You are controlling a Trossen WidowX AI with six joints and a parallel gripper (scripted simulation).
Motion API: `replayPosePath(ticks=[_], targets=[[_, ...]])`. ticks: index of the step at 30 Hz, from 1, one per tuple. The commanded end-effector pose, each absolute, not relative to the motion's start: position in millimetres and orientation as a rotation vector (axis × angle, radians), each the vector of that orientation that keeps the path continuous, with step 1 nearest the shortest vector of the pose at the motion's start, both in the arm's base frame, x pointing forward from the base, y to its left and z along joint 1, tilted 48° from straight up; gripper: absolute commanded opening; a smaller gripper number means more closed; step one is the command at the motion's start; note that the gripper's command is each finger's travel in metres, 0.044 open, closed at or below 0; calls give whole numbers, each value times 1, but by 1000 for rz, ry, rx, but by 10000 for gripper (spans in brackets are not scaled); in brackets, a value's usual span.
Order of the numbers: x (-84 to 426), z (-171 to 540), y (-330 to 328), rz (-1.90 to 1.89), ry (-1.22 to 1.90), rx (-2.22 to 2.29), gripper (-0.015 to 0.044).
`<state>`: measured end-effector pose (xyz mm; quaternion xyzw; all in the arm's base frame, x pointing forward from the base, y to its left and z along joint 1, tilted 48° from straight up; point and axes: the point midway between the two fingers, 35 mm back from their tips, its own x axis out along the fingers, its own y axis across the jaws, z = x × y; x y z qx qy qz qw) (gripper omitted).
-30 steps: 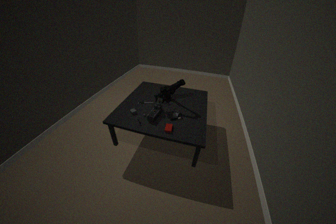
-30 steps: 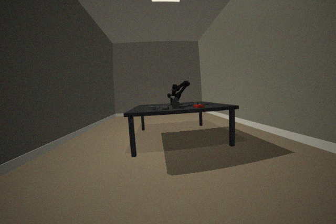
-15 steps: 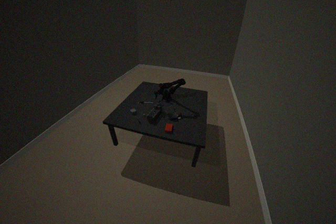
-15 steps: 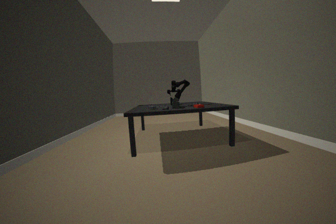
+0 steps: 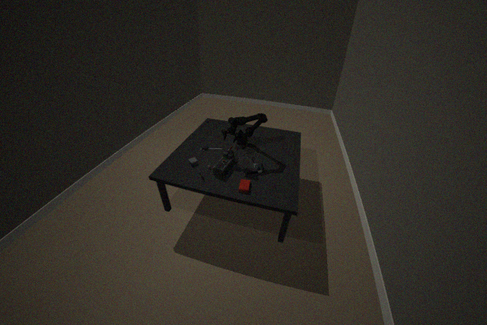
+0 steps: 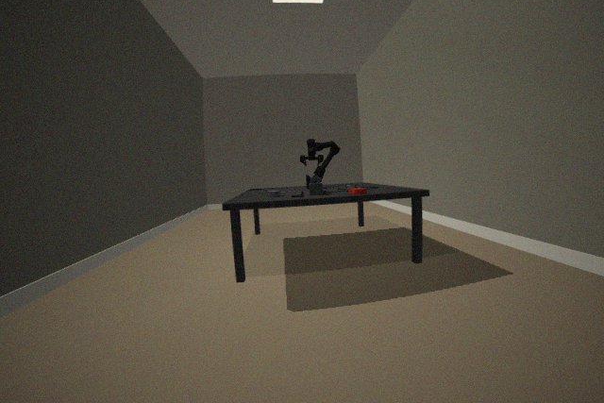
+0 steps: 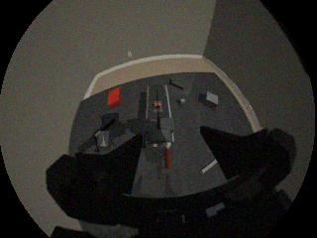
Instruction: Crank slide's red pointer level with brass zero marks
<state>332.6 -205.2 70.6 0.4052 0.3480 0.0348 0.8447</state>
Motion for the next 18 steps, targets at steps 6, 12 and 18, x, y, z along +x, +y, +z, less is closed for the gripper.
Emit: replayPosePath(ticks=[6, 12, 18], targets=[[377, 65, -219, 113, 755, 794, 440], [407, 60, -224, 141, 761, 758, 440], [425, 57, -225, 159, 763, 740, 440]])
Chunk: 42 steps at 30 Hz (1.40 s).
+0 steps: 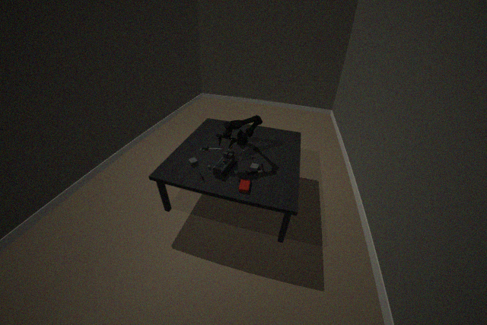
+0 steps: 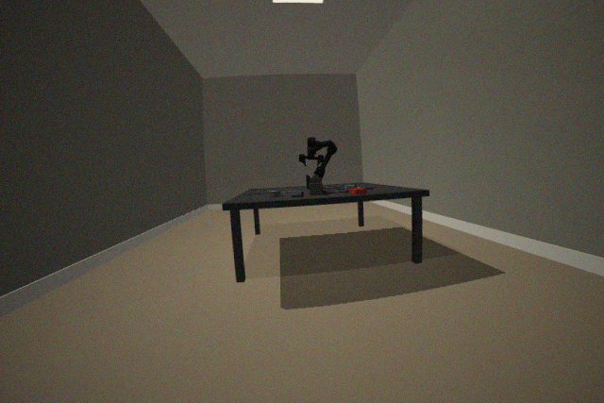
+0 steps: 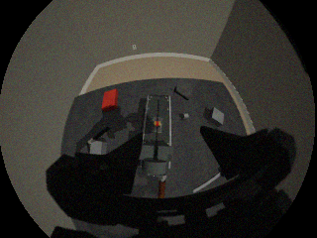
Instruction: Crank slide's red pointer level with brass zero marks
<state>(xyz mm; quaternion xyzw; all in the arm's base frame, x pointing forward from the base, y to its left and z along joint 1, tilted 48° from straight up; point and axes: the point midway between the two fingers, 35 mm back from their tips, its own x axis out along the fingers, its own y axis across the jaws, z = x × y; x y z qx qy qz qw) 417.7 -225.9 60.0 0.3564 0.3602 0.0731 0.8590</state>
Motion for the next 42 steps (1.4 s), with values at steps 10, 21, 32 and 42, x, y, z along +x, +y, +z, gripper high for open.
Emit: replayPosePath(ticks=[10, 21, 32, 42], targets=[[431, 23, -190, 160, 762, 741, 440], [431, 23, -190, 160, 762, 741, 440], [429, 33, -202, 159, 763, 740, 440], [417, 59, -224, 156, 761, 749, 440]])
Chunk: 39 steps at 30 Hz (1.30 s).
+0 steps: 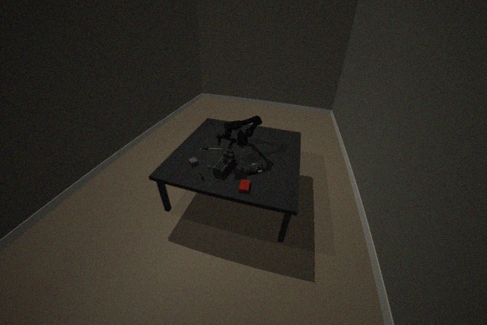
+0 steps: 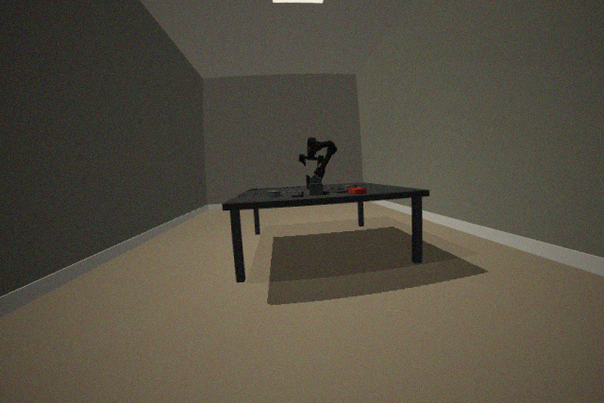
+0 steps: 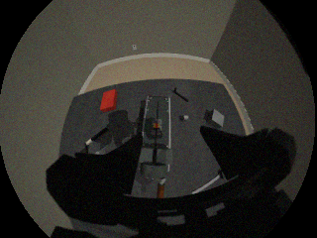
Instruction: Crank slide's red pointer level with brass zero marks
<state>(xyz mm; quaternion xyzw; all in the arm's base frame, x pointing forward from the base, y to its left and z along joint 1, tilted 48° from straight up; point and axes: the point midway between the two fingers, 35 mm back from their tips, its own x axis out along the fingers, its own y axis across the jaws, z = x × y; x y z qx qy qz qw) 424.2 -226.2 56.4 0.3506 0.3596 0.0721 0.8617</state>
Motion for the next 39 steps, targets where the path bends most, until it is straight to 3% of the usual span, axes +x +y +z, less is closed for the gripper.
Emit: replayPosePath(ticks=[1, 21, 39], targets=[[412, 60, -224, 151, 760, 756, 440], [309, 71, -192, 52, 737, 889, 440], [311, 38, -156, 50, 735, 895, 440]])
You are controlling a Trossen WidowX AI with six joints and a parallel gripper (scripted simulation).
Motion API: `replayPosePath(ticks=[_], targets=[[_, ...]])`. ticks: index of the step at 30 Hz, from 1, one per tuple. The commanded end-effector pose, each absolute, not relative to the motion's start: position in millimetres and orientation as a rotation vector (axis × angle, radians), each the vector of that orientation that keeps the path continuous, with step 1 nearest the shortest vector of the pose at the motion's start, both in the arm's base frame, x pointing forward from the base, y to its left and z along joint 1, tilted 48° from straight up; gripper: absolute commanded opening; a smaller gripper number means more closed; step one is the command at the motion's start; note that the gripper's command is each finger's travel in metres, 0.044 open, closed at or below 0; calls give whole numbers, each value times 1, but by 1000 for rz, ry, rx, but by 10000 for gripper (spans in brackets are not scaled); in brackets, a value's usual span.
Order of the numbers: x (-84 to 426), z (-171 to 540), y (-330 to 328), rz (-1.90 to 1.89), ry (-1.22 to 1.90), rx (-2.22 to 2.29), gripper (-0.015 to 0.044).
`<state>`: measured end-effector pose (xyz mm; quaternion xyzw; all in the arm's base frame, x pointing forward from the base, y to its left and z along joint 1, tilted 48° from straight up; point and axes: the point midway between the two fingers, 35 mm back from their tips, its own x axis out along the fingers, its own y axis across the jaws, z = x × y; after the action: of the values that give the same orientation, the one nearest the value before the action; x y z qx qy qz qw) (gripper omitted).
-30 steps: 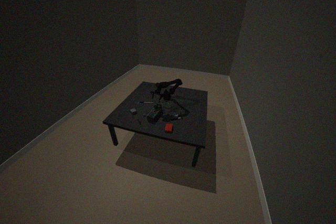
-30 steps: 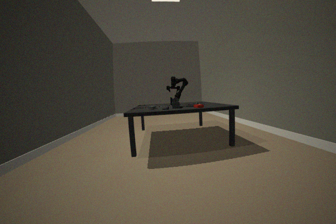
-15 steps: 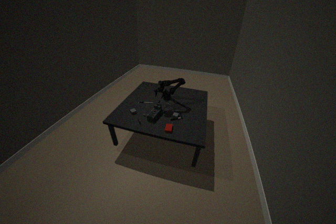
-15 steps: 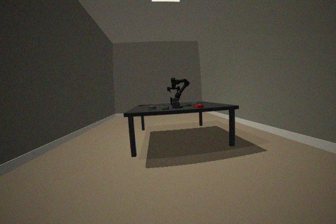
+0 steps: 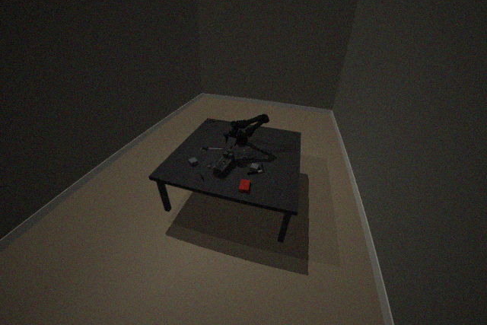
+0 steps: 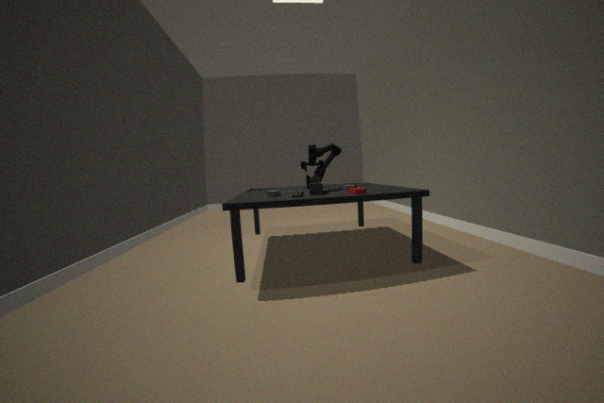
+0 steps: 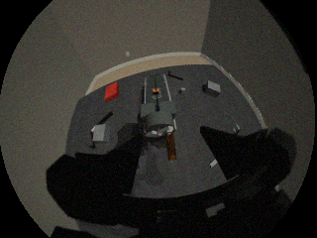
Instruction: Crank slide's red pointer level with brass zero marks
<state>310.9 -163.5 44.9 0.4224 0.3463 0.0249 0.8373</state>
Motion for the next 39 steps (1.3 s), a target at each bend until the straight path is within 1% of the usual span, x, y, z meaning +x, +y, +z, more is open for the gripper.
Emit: replayPosePath(ticks=[1, 39], targets=[[311, 38, -155, 50, 735, 895, 440], [318, -2, -113, 51, 734, 896, 440]])
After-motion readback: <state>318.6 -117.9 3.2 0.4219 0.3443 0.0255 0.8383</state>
